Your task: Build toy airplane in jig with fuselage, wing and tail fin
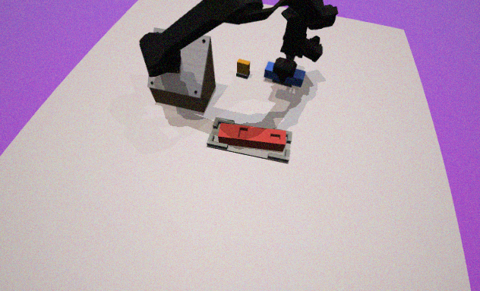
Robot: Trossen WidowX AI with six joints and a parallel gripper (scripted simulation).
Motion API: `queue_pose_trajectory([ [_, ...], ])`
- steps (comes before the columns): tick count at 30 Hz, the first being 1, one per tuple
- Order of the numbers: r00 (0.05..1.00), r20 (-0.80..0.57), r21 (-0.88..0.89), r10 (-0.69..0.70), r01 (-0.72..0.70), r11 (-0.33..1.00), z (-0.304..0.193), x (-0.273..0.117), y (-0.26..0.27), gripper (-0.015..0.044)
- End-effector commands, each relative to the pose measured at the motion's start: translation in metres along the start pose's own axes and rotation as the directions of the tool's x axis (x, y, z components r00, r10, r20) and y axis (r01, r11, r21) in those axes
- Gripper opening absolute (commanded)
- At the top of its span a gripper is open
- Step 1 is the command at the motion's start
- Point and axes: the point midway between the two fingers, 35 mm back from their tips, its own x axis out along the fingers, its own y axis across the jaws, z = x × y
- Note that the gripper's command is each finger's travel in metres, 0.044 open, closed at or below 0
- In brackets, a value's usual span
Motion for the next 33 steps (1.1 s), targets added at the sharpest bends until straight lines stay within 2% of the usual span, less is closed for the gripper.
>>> queue_pose_trajectory([
  [1,1.000,-0.004,-0.010,-0.007,0.007,1.000,-0.002,0.009,0.000,0.0440],
  [6,1.000,-0.004,-0.010,-0.008,0.008,1.000,-0.003,0.015,-0.001,0.0440],
  [15,1.000,-0.004,-0.010,-0.008,0.008,1.000,-0.003,0.015,-0.001,0.0204],
  [22,1.000,-0.004,-0.010,-0.008,0.008,1.000,-0.003,0.015,-0.001,0.0157],
  [28,1.000,0.014,-0.005,0.011,-0.011,1.000,0.002,0.004,0.001,0.0000],
  [33,0.999,0.027,-0.001,0.026,-0.026,1.000,0.005,-0.008,0.002,0.0000],
])
